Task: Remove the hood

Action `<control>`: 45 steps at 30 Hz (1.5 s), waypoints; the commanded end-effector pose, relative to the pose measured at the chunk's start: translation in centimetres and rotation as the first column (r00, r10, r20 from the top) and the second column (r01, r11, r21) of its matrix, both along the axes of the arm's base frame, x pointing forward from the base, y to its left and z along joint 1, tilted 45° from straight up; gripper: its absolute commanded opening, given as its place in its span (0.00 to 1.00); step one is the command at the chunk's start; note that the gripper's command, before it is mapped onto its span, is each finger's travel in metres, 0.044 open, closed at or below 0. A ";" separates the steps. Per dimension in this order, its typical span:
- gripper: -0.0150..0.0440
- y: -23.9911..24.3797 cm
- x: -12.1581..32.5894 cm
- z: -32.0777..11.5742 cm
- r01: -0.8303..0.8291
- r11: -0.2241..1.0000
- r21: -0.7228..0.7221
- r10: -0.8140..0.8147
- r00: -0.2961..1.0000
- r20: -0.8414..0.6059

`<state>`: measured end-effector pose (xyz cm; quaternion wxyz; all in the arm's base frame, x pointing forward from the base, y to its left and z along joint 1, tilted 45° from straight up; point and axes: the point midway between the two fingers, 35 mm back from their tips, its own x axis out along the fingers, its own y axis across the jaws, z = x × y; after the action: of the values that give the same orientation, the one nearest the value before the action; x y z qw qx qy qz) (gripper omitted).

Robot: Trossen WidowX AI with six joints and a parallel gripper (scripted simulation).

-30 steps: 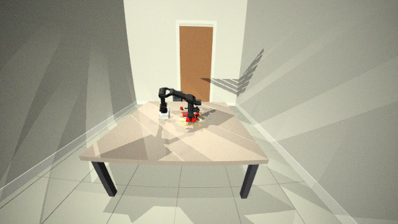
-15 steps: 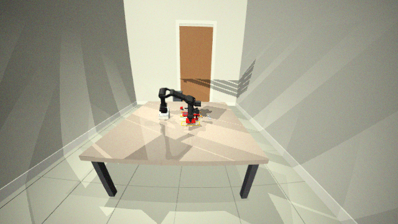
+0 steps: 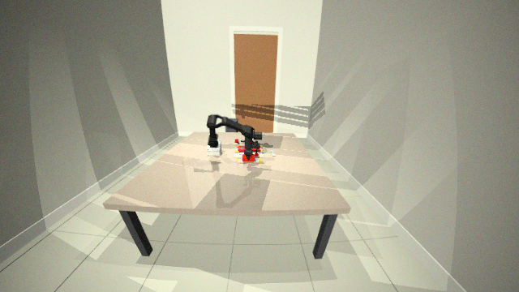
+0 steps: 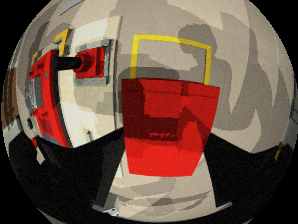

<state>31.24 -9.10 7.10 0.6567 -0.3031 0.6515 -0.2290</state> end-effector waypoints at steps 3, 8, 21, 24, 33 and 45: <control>0.25 -0.3 0.0 -0.3 -0.004 1.000 -0.004 0.004 1.000 -0.006; 0.25 -0.5 0.0 -0.4 -0.004 1.000 -0.004 0.004 1.000 -0.006; 0.25 -0.9 0.0 -0.9 -0.004 1.000 -0.005 0.004 1.000 -0.006; 0.25 -1.0 0.0 -1.0 -0.004 1.000 -0.005 0.004 1.000 -0.006; 0.39 -1.0 0.1 -1.0 0.000 1.000 -0.001 0.000 1.000 0.001; 0.92 -1.0 0.1 -1.0 0.000 1.000 -0.001 0.000 1.000 0.001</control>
<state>31.30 -10.16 6.06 0.6564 -0.3038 0.6514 -0.2292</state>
